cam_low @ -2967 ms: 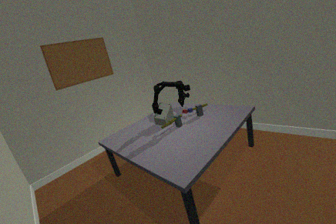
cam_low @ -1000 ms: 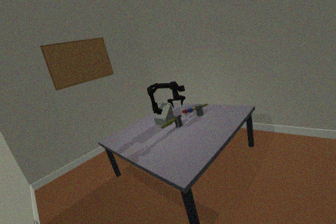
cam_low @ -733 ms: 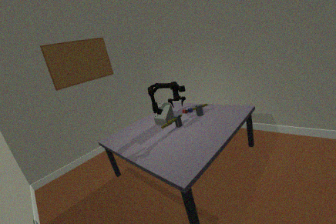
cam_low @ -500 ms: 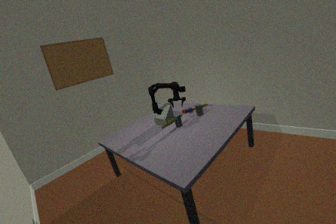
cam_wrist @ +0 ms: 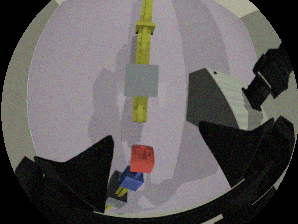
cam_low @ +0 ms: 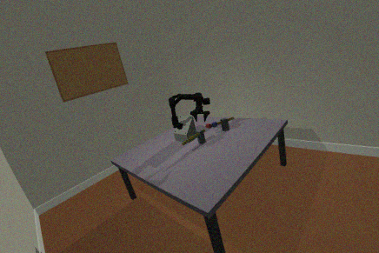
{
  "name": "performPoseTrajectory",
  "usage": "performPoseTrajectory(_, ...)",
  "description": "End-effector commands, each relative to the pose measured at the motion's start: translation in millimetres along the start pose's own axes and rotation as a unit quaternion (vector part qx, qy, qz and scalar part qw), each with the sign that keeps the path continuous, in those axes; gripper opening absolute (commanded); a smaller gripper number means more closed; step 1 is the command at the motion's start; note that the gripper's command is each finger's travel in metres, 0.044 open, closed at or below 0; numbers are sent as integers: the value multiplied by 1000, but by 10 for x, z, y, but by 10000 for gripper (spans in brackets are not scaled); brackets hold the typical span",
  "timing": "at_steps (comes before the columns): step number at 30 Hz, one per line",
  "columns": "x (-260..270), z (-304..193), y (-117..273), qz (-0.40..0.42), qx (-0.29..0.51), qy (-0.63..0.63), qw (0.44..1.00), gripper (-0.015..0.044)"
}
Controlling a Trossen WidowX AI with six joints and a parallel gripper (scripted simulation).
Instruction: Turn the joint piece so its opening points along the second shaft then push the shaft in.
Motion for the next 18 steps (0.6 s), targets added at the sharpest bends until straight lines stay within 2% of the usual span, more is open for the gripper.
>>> performPoseTrajectory(1, 18, -19, -11, -1, -10, -59, 998, 440)
performPoseTrajectory(8, 26, -38, -32, -2, -20, -145, 989, 440)
performPoseTrajectory(14, 29, -40, -42, -2, -20, -148, 989, 440)
performPoseTrajectory(18, 64, -74, -232, -2, -20, -147, 989, 440)
Point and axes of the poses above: the point midway between the two fingers, 35 mm back from their tips, its own y axis back along the fingers, its own x axis across the jaws, z = x × y, the point moved 6 cm from there along y, back along the fingers, and after that the axes turned 7 degrees about y, right-handed, at the moved point
